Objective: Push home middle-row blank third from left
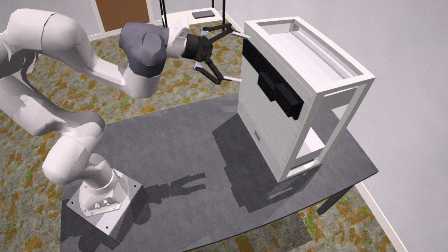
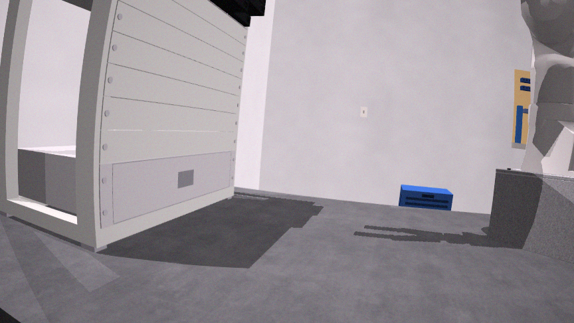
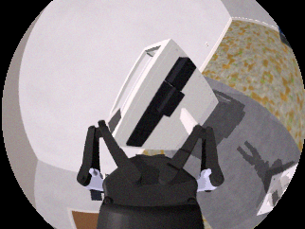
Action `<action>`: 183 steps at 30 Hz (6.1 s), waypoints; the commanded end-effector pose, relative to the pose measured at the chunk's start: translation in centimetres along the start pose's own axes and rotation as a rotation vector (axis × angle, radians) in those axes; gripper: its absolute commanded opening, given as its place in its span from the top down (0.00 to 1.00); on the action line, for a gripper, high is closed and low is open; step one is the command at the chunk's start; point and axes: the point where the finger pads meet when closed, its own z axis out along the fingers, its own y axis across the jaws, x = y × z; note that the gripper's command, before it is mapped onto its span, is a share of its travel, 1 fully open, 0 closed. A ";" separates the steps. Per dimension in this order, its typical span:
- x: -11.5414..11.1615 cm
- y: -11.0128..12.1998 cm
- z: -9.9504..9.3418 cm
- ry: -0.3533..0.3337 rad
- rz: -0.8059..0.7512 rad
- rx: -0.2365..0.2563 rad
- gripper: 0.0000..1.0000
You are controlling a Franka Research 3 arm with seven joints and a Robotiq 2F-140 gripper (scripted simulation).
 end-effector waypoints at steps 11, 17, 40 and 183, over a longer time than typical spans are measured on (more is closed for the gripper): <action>0.7 -4.6 -3.1 0.135 -0.297 0.190 0.00; 0.8 -5.4 -3.8 0.182 -0.400 0.218 0.00; -0.3 -7.1 -5.6 0.387 -0.901 0.279 0.00; -4.2 13.3 2.5 0.545 -2.534 -0.005 0.00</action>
